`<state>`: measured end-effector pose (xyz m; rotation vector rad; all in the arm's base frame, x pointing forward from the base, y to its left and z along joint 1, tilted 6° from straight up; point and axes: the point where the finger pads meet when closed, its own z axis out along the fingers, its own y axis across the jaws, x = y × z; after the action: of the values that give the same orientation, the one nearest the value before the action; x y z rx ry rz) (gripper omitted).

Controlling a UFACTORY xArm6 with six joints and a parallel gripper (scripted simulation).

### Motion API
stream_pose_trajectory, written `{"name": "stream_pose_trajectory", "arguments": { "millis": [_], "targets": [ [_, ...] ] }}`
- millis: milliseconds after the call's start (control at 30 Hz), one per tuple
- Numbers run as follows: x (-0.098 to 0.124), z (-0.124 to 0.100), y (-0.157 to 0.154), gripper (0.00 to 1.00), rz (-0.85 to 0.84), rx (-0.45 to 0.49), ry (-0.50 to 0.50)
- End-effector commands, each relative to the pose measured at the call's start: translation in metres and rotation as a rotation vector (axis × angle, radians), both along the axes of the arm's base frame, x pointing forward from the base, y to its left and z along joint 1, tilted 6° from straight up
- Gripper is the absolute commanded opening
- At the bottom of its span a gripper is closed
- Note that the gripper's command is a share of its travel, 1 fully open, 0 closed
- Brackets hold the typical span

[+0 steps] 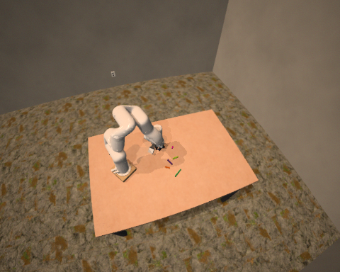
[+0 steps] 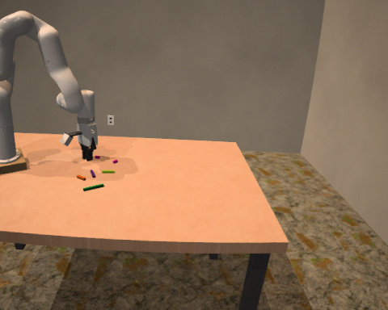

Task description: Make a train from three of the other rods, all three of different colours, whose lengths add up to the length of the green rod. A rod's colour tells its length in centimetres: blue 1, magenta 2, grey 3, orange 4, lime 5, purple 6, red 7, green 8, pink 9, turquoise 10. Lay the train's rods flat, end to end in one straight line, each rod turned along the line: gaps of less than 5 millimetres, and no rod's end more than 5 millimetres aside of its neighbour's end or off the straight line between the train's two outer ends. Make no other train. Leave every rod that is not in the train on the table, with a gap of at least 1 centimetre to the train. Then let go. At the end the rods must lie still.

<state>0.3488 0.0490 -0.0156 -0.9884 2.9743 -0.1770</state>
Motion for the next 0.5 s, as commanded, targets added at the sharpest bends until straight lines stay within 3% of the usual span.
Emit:
{"name": "stream_pose_trajectory", "arguments": {
  "millis": [0,333,467],
  "targets": [
    [0.001,0.001,0.0,0.24,0.0,0.001,-0.003],
    [0.001,0.015,0.002,0.24,0.0,0.001,-0.003],
    [0.0,0.033,0.004,0.24,0.0,0.001,-0.003]
  ]
}}
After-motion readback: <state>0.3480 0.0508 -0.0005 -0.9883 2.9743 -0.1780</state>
